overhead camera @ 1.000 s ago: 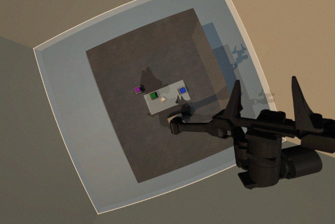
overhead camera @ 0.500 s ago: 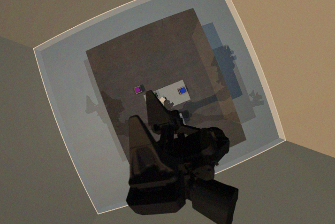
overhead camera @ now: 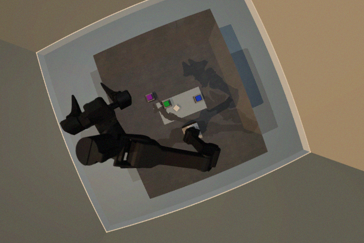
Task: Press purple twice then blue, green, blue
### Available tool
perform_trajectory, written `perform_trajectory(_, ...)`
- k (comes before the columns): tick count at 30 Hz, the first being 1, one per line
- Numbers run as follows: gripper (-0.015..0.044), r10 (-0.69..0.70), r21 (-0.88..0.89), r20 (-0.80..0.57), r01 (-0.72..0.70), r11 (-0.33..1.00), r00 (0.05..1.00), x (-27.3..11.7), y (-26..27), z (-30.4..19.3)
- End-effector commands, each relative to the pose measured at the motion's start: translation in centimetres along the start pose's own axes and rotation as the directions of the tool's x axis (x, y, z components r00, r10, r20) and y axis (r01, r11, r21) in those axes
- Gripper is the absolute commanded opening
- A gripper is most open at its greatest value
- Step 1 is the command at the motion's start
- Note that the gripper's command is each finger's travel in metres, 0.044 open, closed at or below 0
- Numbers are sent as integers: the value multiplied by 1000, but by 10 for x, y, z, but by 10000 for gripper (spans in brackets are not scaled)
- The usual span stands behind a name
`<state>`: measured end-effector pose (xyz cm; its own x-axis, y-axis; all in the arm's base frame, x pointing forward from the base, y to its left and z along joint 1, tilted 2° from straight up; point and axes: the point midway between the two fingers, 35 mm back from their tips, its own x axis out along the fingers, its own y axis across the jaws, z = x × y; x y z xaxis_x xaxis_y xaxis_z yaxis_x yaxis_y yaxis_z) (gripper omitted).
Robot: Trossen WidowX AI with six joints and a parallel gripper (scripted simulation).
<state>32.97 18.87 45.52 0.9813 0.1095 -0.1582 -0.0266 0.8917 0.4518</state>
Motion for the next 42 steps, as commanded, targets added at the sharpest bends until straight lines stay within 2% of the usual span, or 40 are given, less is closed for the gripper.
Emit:
perform_trajectory(1,400,-95,-137,-189,69,988,977,40,-26,-59)
perform_trajectory(5,400,-221,-256,-400,123,959,889,71,-68,-124)
perform_trajectory(8,400,-320,-325,-553,155,933,769,82,-107,-172)
perform_trajectory(11,400,-407,-375,-693,184,908,595,83,-149,-218)
perform_trajectory(14,400,-461,-406,-810,221,887,363,71,-194,-262)
perform_trajectory(16,400,-467,-415,-856,246,876,223,59,-216,-282)
perform_trajectory(17,400,-466,-416,-865,253,873,185,56,-221,-287)
perform_trajectory(22,400,-465,-416,-869,257,872,168,54,-223,-289)
perform_trajectory(28,242,-465,-416,-869,257,872,168,64,-251,-341)
perform_trajectory(36,32,-465,-416,-869,257,872,168,64,-252,-343)
perform_trajectory(42,20,-465,-416,-869,257,872,168,64,-252,-343)
